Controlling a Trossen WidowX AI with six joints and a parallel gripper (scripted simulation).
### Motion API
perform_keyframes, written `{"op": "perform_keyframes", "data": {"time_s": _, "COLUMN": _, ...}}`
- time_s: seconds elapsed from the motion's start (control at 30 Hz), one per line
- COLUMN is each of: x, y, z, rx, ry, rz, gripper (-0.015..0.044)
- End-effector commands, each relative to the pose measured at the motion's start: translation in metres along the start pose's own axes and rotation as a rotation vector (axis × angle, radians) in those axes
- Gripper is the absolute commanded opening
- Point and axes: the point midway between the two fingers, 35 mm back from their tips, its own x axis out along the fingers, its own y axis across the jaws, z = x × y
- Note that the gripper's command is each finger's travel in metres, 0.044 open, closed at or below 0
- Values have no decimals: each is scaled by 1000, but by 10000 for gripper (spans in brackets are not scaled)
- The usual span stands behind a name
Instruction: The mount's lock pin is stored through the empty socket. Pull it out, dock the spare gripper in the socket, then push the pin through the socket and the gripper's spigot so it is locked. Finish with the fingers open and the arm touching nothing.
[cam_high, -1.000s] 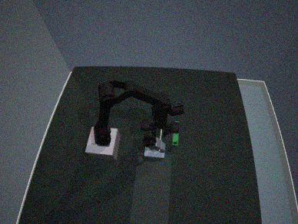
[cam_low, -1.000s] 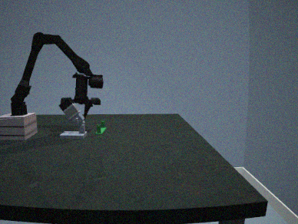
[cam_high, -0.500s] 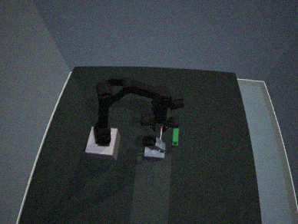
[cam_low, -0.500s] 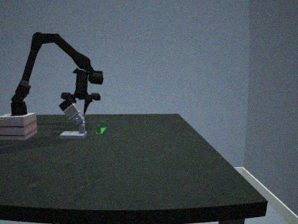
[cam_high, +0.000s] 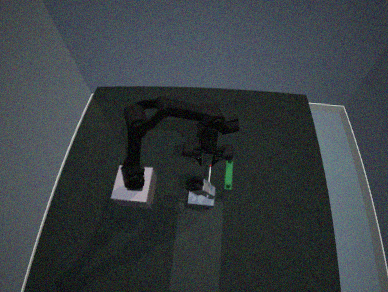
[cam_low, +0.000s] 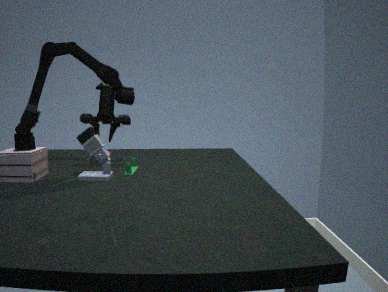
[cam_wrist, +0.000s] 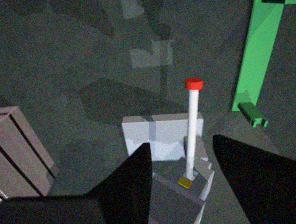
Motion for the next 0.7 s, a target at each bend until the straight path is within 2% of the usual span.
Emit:
{"op": "perform_keyframes", "data": {"time_s": 0.0, "x": -9, "y": 0, "z": 4, "rx": 1, "ry": -2, "rz": -1, "gripper": 200}}
{"op": "perform_keyframes", "data": {"time_s": 0.13, "x": -17, "y": 1, "z": 7, "rx": -3, "ry": 1, "rz": 1, "gripper": 200}}
{"op": "perform_keyframes", "data": {"time_s": 0.43, "x": -9, "y": 1, "z": 4, "rx": -5, "ry": 4, "rz": 3, "gripper": 436}}
{"op": "perform_keyframes", "data": {"time_s": 0.67, "x": -9, "y": 1, "z": 4, "rx": -5, "ry": 4, "rz": 3, "gripper": 440}}
